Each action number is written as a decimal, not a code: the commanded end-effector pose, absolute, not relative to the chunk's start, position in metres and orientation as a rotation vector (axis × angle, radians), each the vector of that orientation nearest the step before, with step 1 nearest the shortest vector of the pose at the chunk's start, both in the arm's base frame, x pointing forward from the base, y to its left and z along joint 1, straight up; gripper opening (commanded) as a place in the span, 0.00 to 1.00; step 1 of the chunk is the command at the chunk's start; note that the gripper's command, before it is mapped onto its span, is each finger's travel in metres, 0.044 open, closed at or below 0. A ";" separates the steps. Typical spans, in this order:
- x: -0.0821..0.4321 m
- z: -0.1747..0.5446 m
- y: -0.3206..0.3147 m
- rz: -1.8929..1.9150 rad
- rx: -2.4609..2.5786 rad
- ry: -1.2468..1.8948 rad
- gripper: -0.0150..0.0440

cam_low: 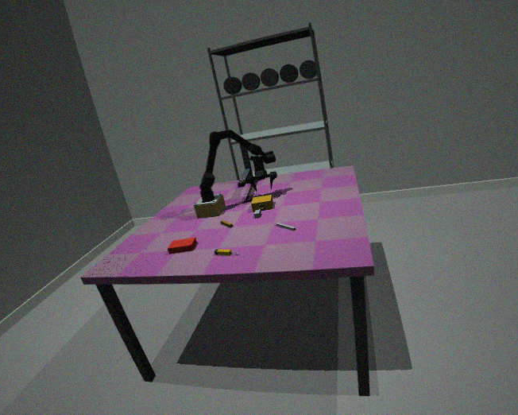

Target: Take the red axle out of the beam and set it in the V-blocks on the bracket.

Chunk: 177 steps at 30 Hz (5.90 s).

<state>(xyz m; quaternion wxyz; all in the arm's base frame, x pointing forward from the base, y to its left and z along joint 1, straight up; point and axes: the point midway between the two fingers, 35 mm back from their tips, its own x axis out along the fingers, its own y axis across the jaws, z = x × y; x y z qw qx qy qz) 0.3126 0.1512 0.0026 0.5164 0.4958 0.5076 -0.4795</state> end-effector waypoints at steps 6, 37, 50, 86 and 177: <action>0.314 0.019 0.144 -1.151 1.196 1.218 1.00; 0.319 -0.011 0.102 -1.149 1.191 1.217 1.00; 0.318 -0.032 0.102 -1.150 1.190 1.217 1.00; 0.319 -0.041 0.103 -1.151 1.197 1.213 0.26; 0.175 0.078 0.192 -1.149 1.197 1.231 0.57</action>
